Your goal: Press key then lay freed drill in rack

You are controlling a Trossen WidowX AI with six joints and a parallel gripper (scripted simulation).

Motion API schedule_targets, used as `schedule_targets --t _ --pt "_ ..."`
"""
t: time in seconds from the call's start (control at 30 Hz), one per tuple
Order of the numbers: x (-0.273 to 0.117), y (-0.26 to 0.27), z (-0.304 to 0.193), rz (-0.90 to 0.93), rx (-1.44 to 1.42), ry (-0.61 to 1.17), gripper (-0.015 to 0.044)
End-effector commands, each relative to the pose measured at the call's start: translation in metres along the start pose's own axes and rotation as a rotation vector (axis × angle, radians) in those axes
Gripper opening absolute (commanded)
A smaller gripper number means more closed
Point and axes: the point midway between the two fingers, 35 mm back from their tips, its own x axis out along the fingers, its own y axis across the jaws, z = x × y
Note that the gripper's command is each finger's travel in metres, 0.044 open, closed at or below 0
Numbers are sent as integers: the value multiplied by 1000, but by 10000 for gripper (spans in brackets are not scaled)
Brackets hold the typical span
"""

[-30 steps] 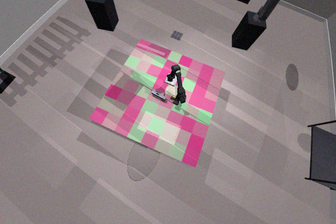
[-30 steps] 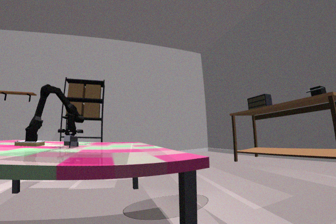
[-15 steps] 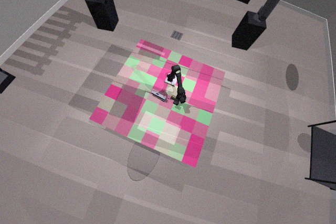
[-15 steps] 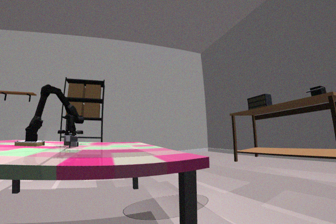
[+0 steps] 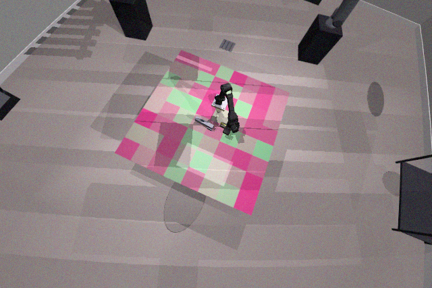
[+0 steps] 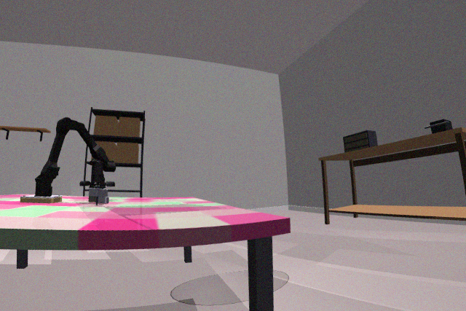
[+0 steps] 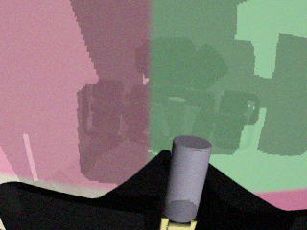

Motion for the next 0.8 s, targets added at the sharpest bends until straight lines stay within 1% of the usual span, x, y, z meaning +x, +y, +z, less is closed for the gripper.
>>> schedule_targets --t 0.0,0.77 --pt "6 1 -5 6 7 16 0" --pt "5 0 -7 6 7 17 0"
